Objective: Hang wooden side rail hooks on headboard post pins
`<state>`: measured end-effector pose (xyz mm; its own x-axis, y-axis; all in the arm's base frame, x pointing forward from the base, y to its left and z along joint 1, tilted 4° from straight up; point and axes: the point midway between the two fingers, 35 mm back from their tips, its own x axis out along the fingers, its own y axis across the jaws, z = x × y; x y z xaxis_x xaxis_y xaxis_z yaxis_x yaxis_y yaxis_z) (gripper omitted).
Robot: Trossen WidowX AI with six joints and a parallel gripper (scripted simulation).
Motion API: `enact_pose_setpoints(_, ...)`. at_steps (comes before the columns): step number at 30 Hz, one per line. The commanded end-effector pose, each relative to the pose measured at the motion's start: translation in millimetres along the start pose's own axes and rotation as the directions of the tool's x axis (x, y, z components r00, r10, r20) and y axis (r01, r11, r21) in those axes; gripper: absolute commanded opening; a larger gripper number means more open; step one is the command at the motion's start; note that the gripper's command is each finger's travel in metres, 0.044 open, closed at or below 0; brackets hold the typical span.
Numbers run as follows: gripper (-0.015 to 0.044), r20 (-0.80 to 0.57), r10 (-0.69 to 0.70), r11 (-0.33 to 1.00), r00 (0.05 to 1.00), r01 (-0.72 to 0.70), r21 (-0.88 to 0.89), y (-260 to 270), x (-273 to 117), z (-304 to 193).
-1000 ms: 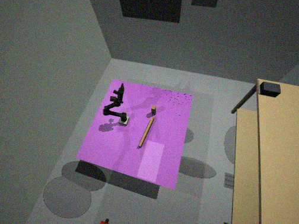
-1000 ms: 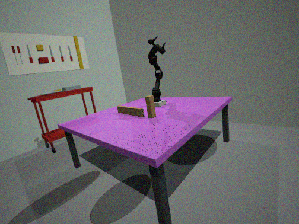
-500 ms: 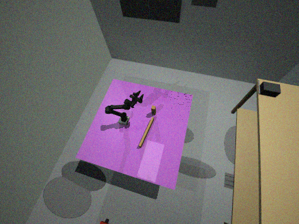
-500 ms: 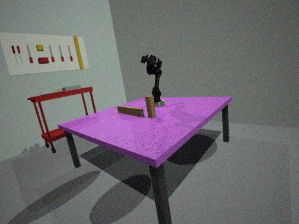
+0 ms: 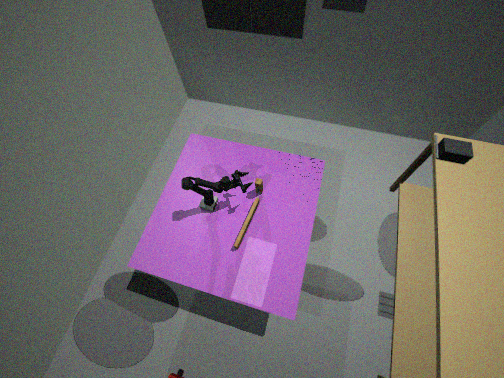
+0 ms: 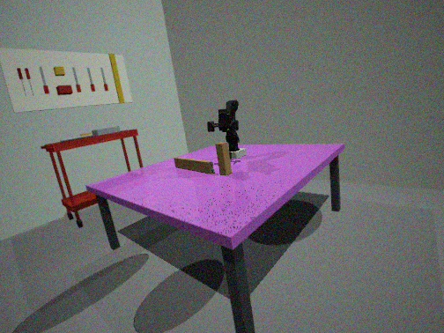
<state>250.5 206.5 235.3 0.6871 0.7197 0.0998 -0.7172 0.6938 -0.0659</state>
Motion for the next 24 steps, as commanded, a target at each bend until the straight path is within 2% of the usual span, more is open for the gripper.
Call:
enact_pose_setpoints(1, 0.044, -0.162, -0.073, 0.995, 0.984, 0.082, 0.054, -5, -19, -65)
enact_pose_setpoints(8, 0.044, -0.372, -0.151, 0.978, 0.916, 0.193, 0.079, -7, -62, -143)
enact_pose_setpoints(24, 0.044, -0.376, -0.152, 0.978, 0.914, 0.195, 0.079, -7, -63, -145)
